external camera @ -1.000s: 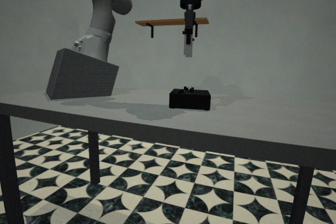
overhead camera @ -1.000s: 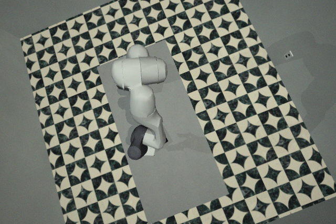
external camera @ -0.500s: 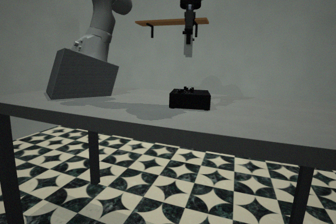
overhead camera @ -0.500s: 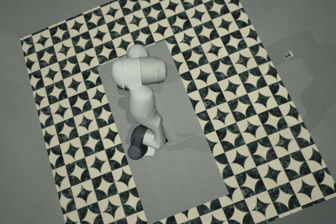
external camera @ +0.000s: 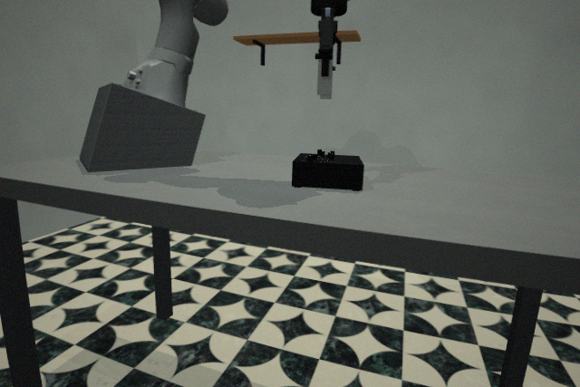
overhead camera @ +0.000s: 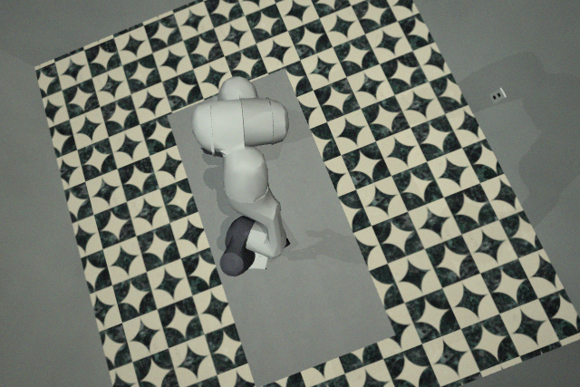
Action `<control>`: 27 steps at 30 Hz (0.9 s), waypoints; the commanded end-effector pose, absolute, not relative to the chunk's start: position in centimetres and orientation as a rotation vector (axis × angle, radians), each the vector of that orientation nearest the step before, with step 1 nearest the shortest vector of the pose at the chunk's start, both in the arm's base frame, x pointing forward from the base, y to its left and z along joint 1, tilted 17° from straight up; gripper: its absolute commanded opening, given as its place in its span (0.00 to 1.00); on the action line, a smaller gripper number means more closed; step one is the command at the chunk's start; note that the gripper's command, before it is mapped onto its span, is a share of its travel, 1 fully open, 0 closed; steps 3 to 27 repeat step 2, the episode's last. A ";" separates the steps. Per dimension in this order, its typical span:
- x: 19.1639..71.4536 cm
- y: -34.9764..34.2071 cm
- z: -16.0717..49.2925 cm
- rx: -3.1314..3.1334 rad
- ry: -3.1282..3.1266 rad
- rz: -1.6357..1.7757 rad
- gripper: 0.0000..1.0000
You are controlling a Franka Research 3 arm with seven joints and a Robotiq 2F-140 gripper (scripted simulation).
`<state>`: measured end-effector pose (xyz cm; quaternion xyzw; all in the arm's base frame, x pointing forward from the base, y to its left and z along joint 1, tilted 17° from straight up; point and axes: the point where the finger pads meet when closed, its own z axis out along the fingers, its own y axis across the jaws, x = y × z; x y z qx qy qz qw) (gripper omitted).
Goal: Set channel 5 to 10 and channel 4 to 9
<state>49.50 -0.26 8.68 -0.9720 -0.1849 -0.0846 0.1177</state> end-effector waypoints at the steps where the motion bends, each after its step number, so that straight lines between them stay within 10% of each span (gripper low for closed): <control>1: 49.4 -0.4 8.7 -2.846 -0.531 -0.244 1.00; 27: 49.4 -0.4 8.7 -2.846 -0.531 -0.244 1.00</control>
